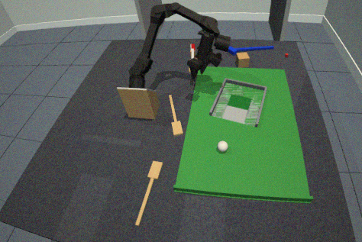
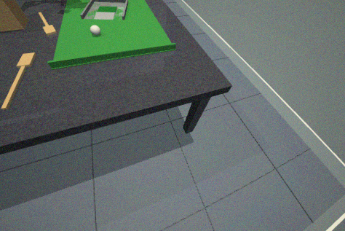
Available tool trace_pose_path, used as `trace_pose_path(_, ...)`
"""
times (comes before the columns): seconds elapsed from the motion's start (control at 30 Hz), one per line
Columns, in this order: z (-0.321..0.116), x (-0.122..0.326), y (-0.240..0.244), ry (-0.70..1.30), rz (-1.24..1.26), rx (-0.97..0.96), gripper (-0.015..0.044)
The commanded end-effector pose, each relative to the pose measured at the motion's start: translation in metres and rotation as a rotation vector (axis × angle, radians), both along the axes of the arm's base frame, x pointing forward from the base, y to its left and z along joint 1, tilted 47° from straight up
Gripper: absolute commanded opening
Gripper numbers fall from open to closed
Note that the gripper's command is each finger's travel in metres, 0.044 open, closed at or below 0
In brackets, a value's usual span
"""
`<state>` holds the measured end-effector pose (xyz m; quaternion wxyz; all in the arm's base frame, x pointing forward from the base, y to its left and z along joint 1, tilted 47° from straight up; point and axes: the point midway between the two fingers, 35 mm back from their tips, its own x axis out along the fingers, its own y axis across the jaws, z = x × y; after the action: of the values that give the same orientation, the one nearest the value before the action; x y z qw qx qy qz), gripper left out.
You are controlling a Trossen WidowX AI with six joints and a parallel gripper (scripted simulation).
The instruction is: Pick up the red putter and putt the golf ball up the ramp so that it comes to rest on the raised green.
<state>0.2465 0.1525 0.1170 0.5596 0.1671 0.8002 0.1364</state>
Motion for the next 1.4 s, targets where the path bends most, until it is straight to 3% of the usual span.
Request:
trace_pose_path(0.0, 0.015, -0.018, 0.012, -0.381, 0.497, 0.404, 0.0440)
trace_pose_path(0.23, 0.029, -0.035, 0.022, -0.832, 0.913, 0.705, 0.0440)
trace_pose_path(0.57, 0.044, -0.051, 0.028, -1.388, 1.323, 0.894, 0.0440)
trace_pose_path(1.37, 0.029, -0.055, 0.044, -1.407, 1.335, 0.898, 0.0440)
